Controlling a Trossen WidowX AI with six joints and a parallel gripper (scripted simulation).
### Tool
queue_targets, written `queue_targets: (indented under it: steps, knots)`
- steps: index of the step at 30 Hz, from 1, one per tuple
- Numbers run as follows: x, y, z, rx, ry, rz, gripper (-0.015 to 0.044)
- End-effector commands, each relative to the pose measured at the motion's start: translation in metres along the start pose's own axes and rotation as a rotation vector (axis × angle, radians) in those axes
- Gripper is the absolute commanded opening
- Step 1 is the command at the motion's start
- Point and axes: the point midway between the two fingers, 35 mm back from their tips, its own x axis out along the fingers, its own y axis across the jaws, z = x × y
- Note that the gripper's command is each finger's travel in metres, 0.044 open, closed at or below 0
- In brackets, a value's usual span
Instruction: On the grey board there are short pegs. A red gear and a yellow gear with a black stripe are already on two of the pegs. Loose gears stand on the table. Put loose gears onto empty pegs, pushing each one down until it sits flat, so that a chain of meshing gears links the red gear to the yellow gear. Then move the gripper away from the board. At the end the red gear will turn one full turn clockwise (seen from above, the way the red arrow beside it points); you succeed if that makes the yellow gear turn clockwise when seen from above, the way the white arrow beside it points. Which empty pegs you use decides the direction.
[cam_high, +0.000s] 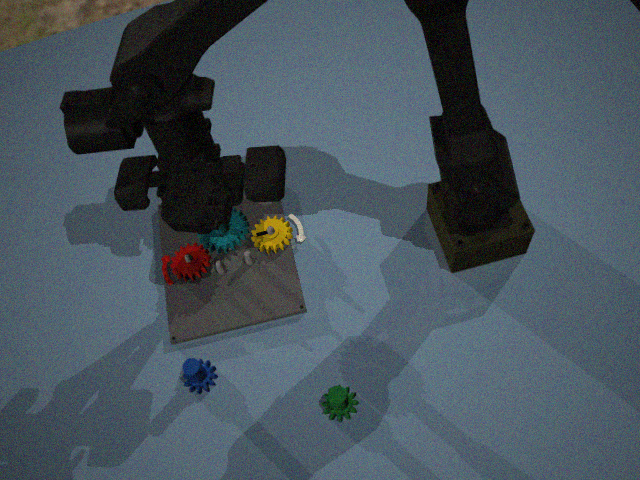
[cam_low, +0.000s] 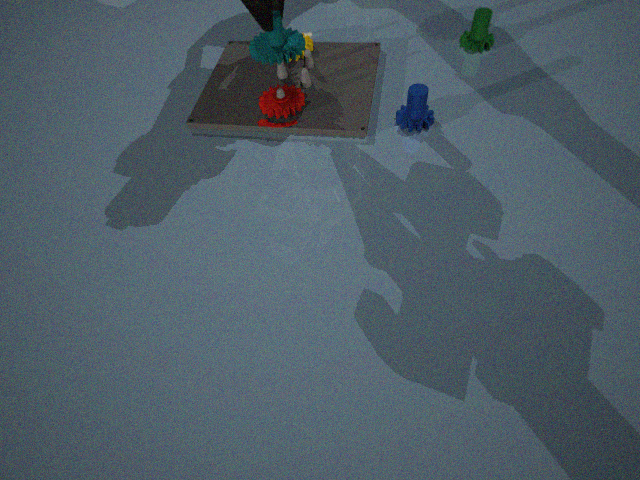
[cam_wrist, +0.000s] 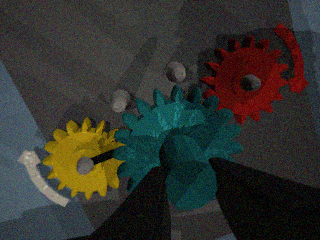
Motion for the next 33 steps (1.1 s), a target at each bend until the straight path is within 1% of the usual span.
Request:
queue_targets:
  steps: [1,16,20,26,33]
  knots:
    - [0.007,0.000,-0.001,0.003,0.002,0.005,0.0000]
    - [0.030,0.001,0.000,0.217,0.003,0.005,0.0000]
    - [0.027,0.001,-0.001,0.275,0.003,0.005,0.0000]
    - [0.028,0.000,-0.001,0.233,0.003,0.005,0.0000]
    - [0.028,0.000,0.000,0.104,0.002,0.005,0.0000]
